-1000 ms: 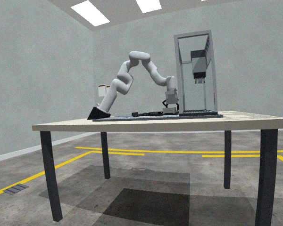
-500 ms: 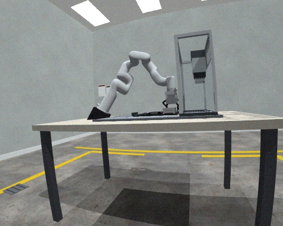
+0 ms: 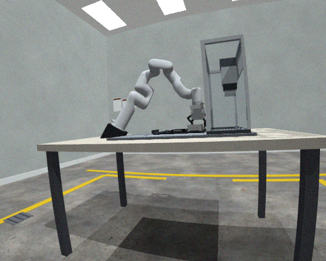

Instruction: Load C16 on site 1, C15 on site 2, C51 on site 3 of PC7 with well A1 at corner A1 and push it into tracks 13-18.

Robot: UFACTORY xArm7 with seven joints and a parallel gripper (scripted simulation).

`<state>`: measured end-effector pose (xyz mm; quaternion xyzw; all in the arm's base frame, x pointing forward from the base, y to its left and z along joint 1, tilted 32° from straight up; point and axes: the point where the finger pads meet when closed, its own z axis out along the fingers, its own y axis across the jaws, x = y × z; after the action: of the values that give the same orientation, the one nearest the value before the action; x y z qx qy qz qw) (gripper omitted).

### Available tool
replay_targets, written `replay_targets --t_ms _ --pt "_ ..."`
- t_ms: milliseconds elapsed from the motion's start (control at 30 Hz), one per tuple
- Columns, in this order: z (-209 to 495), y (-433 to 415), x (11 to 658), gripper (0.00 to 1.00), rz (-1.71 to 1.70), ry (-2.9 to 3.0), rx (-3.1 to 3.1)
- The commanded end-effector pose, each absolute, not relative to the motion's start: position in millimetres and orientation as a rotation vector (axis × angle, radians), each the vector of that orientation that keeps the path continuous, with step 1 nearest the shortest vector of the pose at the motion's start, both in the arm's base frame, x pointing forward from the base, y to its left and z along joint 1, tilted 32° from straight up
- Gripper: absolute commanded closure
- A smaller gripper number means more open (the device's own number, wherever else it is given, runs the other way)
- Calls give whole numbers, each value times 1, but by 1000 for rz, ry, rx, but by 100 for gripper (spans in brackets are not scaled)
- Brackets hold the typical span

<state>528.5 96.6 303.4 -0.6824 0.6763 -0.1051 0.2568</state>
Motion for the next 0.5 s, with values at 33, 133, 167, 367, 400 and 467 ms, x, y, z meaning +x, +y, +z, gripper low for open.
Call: replay_targets --t_ms 33,133,167,367,400,467 --pt "308 95 527 100 -288 1834 -1849" --pt "310 95 526 100 -288 1834 -1849" --pt "310 95 526 100 -288 1834 -1849" --pt "314 94 524 100 -288 1834 -1849" --pt "314 94 524 100 -288 1834 -1849" --pt "314 94 524 100 -288 1834 -1849"
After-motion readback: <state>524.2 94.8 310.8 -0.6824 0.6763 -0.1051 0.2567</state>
